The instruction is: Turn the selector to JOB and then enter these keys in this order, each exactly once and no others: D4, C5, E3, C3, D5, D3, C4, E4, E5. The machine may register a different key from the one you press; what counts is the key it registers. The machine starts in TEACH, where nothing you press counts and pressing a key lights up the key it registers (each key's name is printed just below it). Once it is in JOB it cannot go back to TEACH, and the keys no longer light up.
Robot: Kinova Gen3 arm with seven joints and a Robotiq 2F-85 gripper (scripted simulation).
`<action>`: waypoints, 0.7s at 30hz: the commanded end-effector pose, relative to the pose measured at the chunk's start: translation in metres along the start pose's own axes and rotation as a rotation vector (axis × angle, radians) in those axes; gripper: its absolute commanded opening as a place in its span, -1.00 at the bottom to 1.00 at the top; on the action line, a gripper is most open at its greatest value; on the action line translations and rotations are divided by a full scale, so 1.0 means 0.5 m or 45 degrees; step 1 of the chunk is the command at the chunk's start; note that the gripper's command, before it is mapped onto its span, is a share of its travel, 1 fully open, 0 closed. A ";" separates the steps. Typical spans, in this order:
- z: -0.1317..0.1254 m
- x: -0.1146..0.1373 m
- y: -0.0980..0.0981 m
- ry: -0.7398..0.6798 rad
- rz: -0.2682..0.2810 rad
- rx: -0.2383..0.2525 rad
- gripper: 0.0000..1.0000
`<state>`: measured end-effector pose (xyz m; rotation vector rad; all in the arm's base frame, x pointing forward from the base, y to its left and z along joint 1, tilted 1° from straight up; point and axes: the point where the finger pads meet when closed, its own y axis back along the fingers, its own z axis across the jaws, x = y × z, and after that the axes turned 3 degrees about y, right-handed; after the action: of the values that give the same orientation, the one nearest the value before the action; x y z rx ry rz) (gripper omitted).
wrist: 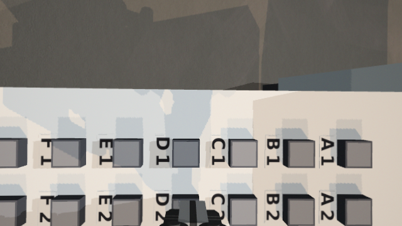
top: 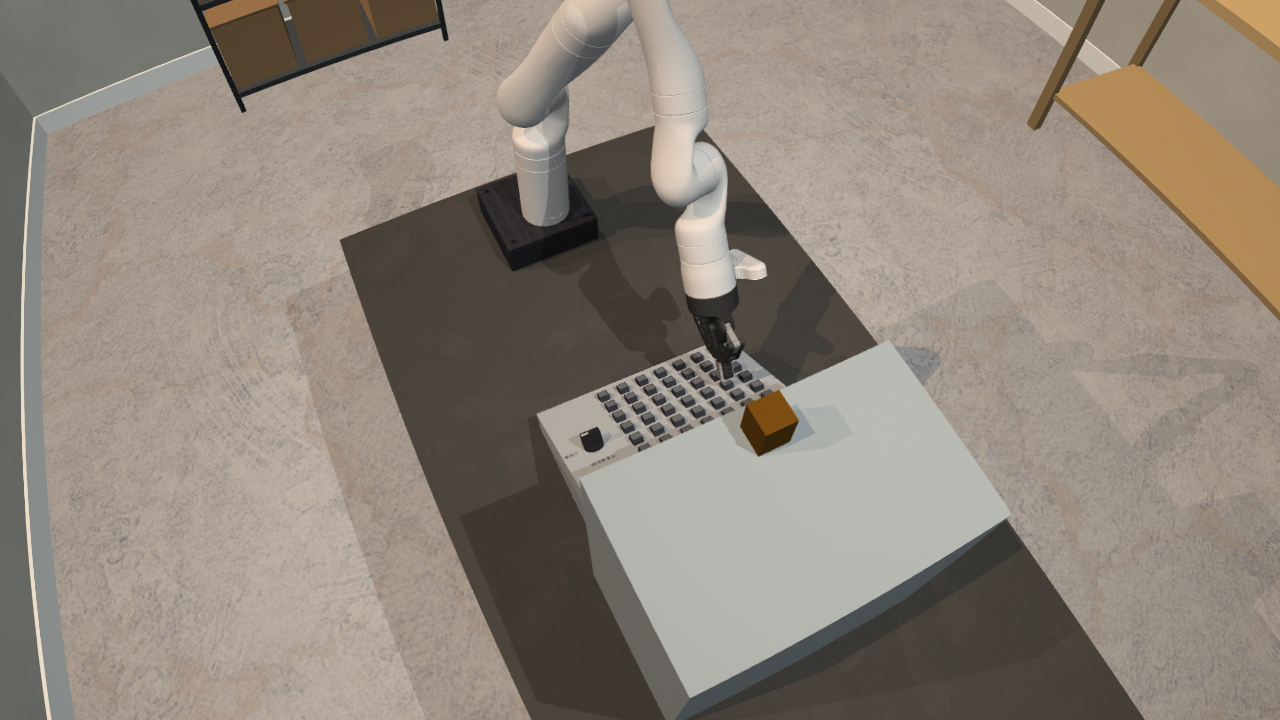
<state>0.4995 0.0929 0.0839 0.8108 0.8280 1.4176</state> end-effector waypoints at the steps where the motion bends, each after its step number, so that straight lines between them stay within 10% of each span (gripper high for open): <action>1: 0.001 -0.001 0.017 0.019 -0.001 -0.001 -0.80; 21: -0.001 -0.004 0.043 0.019 -0.002 -0.001 -0.80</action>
<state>0.4909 0.0939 0.1015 0.8094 0.8256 1.4208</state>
